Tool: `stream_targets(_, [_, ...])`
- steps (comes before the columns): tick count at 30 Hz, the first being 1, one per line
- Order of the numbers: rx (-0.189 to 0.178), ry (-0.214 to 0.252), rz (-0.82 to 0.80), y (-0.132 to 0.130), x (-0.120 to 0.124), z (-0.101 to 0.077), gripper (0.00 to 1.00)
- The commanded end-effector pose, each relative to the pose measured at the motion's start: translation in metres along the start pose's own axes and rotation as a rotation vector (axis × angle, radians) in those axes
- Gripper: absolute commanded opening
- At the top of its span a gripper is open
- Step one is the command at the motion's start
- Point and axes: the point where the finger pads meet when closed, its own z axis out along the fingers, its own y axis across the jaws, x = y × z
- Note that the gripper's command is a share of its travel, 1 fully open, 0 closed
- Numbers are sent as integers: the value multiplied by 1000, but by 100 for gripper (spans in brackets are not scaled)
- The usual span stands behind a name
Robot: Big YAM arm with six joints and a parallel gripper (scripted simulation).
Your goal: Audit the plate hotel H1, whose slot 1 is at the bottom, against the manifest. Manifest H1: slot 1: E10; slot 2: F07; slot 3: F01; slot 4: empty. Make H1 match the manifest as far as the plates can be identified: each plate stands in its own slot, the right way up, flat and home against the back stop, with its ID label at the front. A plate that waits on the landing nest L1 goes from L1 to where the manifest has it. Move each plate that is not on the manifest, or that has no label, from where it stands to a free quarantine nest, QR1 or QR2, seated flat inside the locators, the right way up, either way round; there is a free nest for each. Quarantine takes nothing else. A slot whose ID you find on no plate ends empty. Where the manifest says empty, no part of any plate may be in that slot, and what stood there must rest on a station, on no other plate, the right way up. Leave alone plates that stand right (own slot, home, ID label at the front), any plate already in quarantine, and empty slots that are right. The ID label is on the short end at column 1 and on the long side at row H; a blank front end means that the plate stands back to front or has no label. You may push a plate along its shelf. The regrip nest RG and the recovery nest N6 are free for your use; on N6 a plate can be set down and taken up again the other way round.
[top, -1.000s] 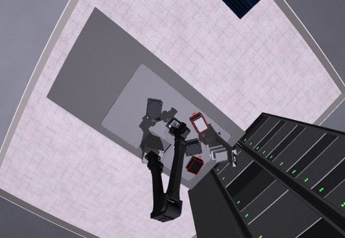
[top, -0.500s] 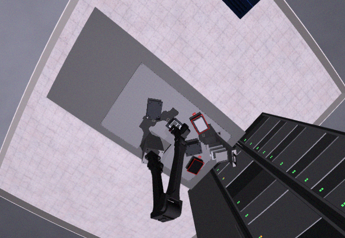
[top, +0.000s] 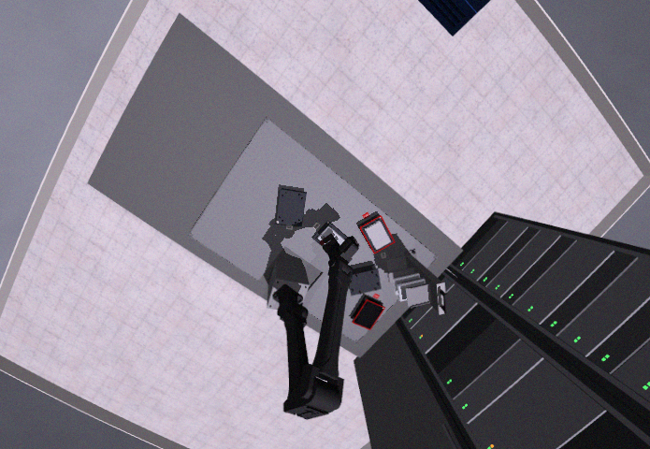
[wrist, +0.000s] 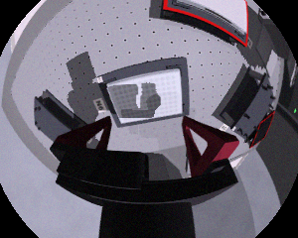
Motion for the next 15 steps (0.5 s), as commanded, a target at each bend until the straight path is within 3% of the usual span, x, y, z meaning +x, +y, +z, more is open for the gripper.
stream_targets(1, [-9,-43,108,3,-24,-9,100])
stream_targets(15, [-14,-41,355,3,-24,-9,100])
